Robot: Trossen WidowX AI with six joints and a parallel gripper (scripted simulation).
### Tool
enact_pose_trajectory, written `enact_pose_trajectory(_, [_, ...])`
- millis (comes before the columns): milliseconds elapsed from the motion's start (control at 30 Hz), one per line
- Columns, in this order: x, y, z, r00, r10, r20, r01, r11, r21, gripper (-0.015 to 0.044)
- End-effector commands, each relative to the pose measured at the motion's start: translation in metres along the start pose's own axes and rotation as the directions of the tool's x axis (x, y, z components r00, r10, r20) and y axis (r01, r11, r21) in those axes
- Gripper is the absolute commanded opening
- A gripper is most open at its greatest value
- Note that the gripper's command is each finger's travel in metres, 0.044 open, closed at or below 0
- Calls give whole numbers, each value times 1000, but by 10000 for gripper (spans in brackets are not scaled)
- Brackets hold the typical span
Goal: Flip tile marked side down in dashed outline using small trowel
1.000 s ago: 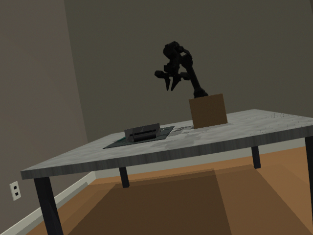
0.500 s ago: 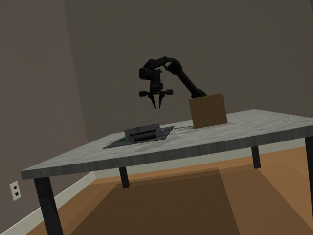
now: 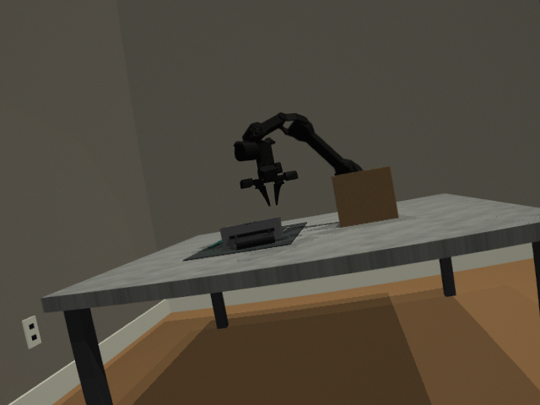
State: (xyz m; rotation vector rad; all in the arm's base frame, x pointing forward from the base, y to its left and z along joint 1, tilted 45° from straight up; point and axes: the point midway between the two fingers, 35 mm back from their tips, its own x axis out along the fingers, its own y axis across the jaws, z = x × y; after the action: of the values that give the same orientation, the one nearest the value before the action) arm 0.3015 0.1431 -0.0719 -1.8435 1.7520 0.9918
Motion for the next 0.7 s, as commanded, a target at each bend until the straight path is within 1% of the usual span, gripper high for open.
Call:
enact_pose_trajectory(0, [0, 0, 0, 1000, 0, 0, 0, 1000, 0, 100])
enact_pose_trajectory(667, [27, -10, 5, 1000, -1, -7, 1, 1000, -15, 100])
